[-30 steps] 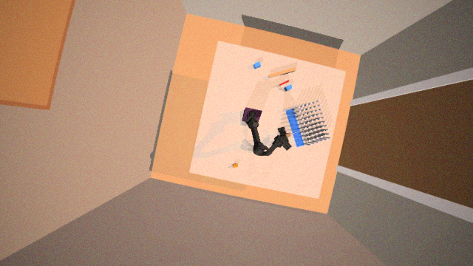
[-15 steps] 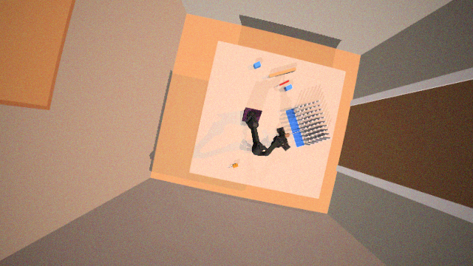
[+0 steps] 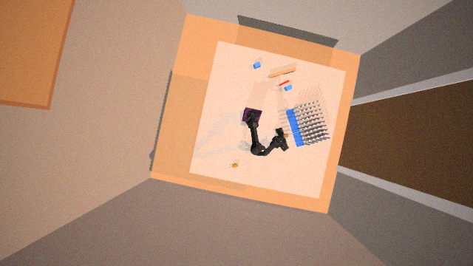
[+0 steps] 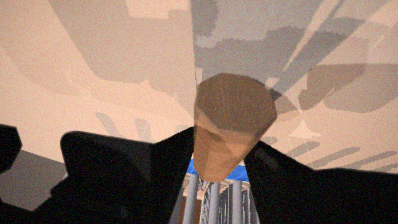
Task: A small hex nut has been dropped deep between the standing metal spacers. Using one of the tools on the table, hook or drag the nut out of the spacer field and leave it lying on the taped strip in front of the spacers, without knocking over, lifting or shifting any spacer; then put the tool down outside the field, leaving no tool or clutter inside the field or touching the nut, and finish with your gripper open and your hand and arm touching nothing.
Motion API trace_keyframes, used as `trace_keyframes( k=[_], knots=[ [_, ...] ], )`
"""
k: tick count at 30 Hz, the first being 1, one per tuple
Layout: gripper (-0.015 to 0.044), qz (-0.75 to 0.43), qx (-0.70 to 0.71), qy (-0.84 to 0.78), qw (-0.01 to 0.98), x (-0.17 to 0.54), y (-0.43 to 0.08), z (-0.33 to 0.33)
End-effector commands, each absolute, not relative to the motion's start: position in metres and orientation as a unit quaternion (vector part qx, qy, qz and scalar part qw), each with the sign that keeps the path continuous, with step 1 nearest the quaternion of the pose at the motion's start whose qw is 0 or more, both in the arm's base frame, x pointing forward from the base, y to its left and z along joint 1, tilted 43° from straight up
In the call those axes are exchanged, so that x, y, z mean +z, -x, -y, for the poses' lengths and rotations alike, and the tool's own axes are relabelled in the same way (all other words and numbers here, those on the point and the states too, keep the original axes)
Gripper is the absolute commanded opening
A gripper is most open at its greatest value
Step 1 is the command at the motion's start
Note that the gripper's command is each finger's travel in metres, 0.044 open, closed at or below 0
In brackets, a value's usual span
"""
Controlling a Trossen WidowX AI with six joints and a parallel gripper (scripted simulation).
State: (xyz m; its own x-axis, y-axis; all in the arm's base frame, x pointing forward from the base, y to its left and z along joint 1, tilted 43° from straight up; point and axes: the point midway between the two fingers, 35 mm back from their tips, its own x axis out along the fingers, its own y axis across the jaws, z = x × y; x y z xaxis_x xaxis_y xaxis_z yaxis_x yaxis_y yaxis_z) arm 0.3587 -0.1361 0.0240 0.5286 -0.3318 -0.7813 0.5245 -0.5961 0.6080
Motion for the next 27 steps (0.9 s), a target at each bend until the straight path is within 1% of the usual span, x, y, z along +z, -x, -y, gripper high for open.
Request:
trace_keyframes(
  k=[1,27],
  knots=[
    [0.0,-0.068,-0.48,-0.753,0.445,0.025,-0.355,0.136],
    [0.0,-0.068,-0.481,-0.752,0.446,0.031,-0.338,0.145]
  ],
)
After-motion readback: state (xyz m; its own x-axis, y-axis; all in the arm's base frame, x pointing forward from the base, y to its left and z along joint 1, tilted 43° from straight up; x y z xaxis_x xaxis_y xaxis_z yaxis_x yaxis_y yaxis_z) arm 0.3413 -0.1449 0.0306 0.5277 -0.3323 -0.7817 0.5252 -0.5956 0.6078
